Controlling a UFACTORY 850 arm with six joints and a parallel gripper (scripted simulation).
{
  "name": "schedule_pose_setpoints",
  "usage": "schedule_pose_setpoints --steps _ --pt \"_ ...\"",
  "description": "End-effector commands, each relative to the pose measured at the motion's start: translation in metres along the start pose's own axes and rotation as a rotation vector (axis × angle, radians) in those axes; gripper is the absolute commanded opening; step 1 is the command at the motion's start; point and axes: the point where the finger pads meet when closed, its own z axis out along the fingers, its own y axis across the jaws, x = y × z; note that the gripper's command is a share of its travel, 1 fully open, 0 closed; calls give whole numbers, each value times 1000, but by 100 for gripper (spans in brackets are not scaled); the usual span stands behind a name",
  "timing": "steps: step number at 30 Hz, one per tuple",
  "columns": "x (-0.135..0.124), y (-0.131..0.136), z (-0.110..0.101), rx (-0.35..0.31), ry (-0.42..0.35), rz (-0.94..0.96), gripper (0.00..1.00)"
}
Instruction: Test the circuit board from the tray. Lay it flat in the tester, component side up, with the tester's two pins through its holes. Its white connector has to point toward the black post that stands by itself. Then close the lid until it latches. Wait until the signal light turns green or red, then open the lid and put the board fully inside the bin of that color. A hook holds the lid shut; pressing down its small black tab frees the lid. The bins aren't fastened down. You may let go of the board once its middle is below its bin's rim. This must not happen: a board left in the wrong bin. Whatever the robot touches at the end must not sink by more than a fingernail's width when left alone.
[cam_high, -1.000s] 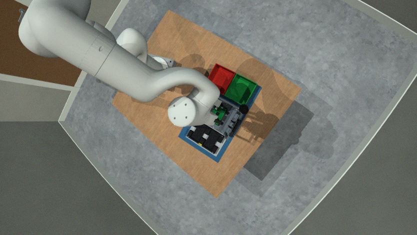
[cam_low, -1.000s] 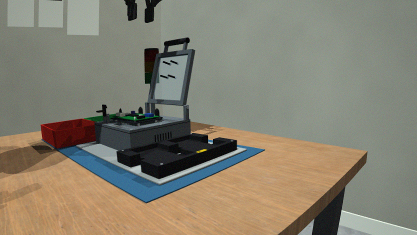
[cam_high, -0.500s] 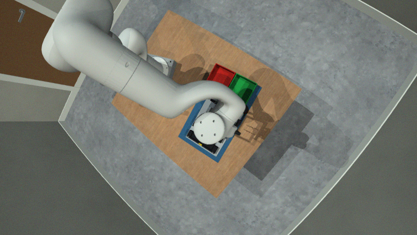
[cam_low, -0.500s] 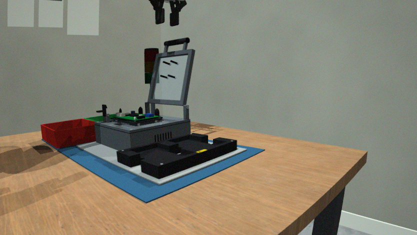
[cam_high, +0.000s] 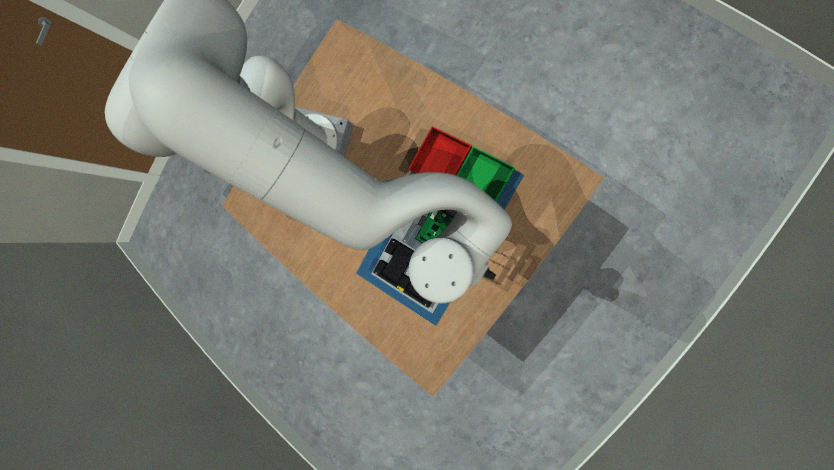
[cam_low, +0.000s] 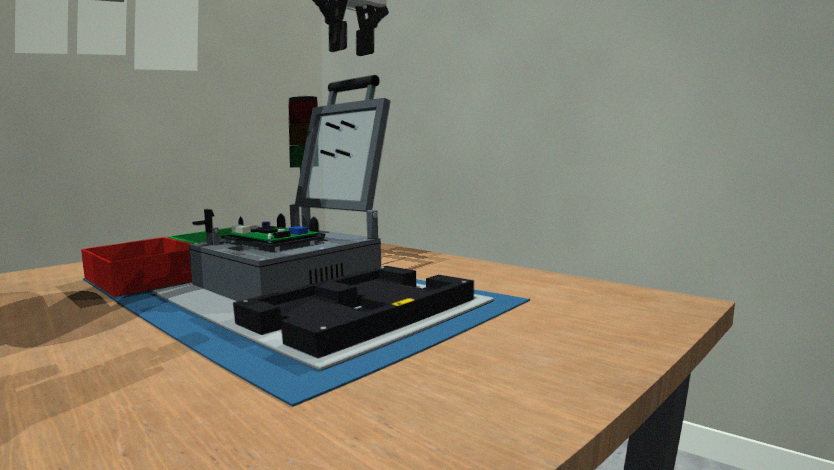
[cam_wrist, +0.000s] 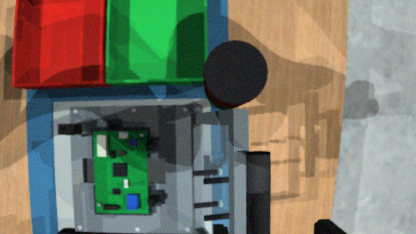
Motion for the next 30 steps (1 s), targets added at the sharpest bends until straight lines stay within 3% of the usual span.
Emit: schedule_pose_setpoints --steps 1,30 --pt "0 1 2 -2 0 0 52" --pt "0 1 17 -2 0 0 52"
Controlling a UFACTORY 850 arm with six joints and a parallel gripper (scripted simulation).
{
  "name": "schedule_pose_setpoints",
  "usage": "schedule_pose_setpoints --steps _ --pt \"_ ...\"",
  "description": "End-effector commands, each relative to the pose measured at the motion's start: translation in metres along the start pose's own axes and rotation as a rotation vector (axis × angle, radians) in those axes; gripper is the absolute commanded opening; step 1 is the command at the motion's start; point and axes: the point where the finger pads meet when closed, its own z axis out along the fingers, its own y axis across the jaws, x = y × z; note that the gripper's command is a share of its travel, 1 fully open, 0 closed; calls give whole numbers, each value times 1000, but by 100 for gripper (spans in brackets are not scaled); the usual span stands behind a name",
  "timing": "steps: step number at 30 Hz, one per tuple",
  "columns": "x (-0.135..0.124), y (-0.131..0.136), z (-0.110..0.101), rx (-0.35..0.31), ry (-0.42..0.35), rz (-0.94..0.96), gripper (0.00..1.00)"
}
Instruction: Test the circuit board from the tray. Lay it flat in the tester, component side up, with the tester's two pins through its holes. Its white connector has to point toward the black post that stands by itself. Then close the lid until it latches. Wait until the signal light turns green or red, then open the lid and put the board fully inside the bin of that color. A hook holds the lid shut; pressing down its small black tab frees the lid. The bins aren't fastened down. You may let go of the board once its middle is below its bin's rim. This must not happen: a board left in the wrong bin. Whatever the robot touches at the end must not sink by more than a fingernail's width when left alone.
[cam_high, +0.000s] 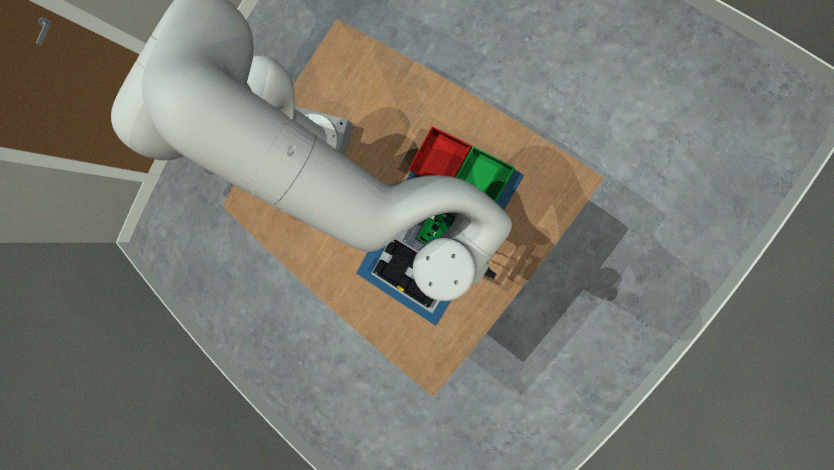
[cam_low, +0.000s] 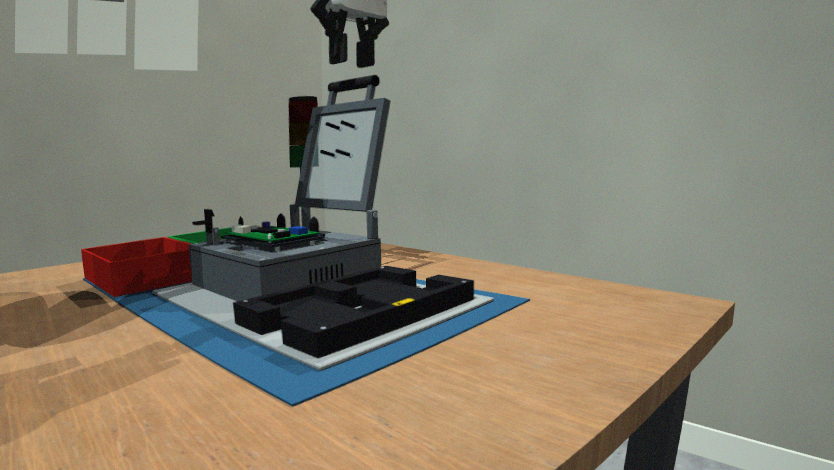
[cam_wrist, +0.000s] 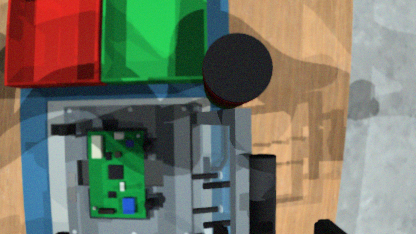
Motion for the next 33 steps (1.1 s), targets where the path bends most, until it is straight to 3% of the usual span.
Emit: schedule_pose_setpoints --steps 1,8,21,33 --pt "0 1 -1 -2 0 0 52" --pt "0 1 5 -2 0 0 52" --pt "0 2 37 -2 0 0 52" --pt "0 2 40 -2 0 0 52"
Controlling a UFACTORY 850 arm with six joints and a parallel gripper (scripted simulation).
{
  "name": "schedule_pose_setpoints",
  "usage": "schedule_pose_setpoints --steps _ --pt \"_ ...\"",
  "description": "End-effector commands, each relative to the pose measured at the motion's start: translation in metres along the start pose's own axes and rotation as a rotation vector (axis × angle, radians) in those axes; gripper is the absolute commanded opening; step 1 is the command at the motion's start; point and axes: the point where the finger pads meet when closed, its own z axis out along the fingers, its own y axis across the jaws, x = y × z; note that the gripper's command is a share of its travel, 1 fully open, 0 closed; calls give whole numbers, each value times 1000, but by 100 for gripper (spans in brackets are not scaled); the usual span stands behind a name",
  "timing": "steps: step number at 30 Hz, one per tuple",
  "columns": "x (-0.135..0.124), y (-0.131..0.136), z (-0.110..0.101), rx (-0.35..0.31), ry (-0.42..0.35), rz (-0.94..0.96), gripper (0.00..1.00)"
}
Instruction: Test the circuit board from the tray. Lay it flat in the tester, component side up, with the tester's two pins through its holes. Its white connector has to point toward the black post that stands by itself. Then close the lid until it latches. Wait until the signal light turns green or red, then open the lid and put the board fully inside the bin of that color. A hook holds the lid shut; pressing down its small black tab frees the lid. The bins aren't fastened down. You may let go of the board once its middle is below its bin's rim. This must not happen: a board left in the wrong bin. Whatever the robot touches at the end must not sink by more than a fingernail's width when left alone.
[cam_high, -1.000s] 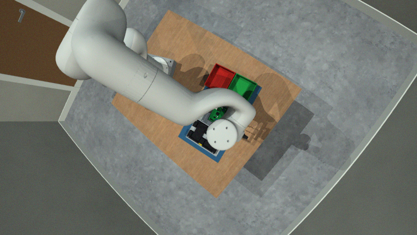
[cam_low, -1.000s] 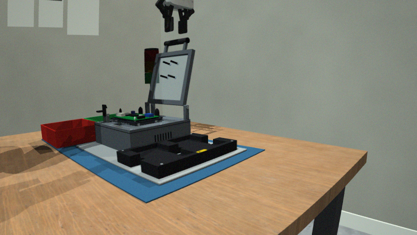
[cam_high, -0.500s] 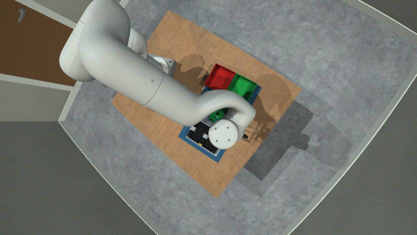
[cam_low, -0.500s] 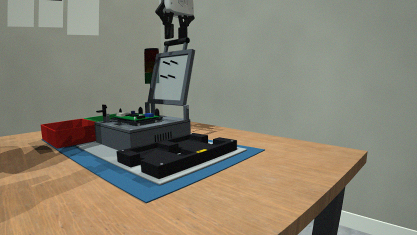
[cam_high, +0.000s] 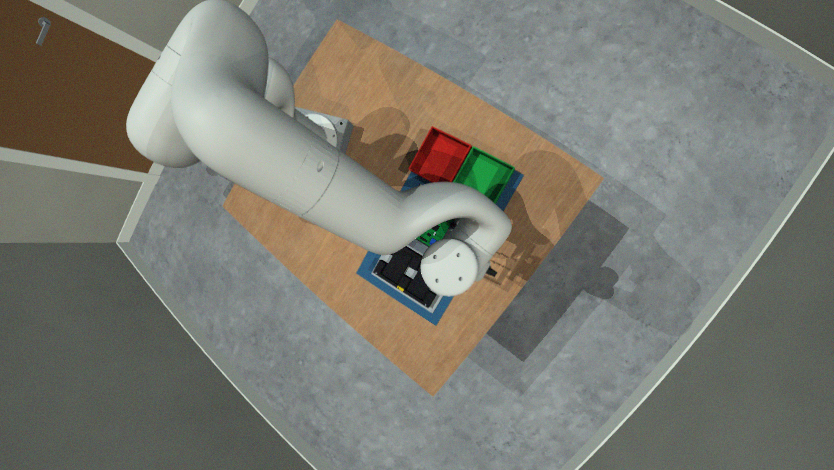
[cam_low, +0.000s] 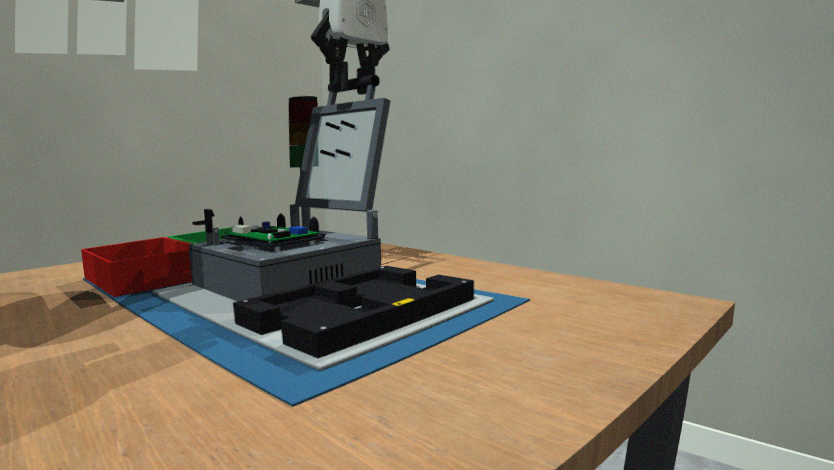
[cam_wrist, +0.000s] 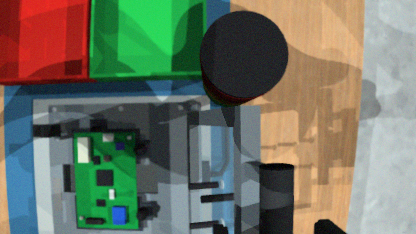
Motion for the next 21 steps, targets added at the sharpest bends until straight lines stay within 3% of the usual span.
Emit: schedule_pose_setpoints --steps 1,2,21 --pt "0 1 -1 -2 0 0 52" --pt "0 1 -1 -2 0 0 0" --pt "0 1 -1 -2 0 0 0"
